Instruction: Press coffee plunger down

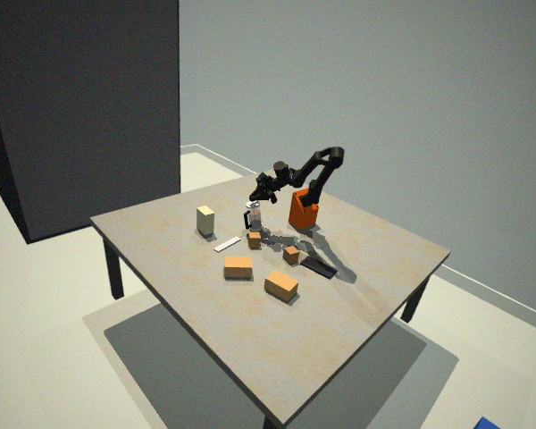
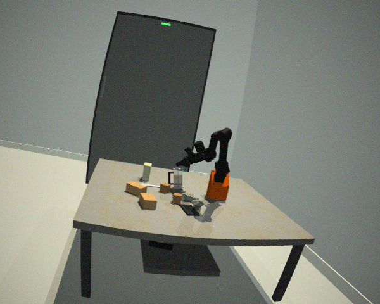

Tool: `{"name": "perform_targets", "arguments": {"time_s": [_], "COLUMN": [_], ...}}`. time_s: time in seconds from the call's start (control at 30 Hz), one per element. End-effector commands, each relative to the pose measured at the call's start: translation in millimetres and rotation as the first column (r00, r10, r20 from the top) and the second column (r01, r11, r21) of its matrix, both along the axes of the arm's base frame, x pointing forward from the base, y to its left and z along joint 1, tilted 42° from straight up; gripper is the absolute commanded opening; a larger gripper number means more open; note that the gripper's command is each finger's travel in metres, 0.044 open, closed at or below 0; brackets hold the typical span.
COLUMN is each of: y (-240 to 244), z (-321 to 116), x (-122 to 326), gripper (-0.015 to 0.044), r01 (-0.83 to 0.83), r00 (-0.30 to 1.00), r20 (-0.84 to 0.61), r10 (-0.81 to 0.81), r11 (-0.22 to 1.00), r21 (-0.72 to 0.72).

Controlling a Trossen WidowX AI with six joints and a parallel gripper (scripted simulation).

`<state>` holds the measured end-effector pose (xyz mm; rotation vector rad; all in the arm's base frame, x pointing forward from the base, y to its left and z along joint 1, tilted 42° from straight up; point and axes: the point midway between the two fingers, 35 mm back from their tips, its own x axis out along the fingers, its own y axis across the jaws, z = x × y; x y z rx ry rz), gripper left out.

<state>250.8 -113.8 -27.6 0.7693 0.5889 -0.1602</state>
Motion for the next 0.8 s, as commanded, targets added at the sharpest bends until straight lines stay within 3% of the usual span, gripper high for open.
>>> {"name": "perform_targets", "arguments": {"time_s": [0.0,0.6,0.77], "y": [2.8,-0.9,-0.9], "z": [-3.3,-0.7,-0.7], "x": [0.0,1.6,1.6], "gripper": [0.0116,0.0116,0.0247], "r01": [-0.003,0.0,0.0], "r00": [1.0,1.0,1.0], "r20": [-0.011,0.0,0.0], "r10": [0.004,0.0,0.0], "r11": [1.0,1.0,1.0], "r21": [0.021,0.004,0.004]}}
